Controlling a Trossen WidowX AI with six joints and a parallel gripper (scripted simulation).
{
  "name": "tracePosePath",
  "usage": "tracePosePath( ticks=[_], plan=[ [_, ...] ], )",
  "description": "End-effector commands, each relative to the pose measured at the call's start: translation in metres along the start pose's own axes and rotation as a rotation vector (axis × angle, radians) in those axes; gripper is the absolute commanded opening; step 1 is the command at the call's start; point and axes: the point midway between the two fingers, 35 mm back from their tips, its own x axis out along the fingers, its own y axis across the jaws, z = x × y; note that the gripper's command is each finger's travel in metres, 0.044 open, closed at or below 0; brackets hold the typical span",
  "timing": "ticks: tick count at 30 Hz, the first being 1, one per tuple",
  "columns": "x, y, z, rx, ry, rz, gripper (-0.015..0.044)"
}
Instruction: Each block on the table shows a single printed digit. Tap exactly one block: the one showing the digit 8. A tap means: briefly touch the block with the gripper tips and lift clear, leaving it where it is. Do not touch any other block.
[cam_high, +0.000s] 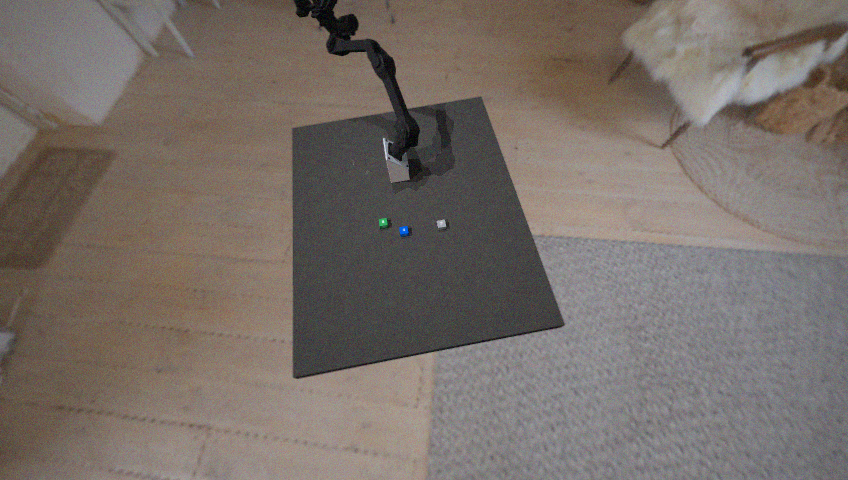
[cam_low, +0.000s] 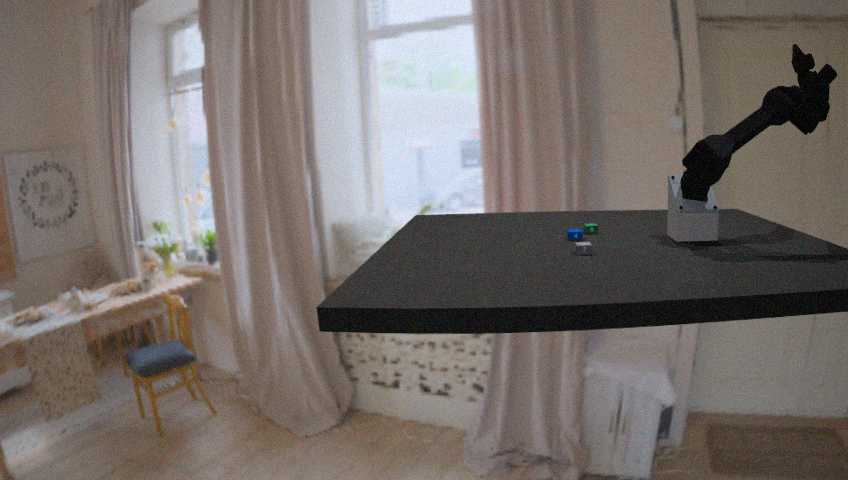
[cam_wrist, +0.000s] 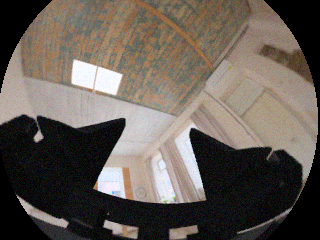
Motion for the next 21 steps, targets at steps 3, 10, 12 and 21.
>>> tracePosePath(
  ticks=[3, 10, 12, 21],
  plan=[
    [0.035, 0.001, -0.027, 0.024, 0.045, -0.009, 0.04],
    [0.115, 0.015, -0.116, 0.068, 0.196, -0.042, 0.04],
    [0.137, 0.023, -0.151, 0.075, 0.259, -0.054, 0.04],
    [0.193, 0.085, -0.322, 0.058, 0.6, -0.086, 0.04]
  ],
)
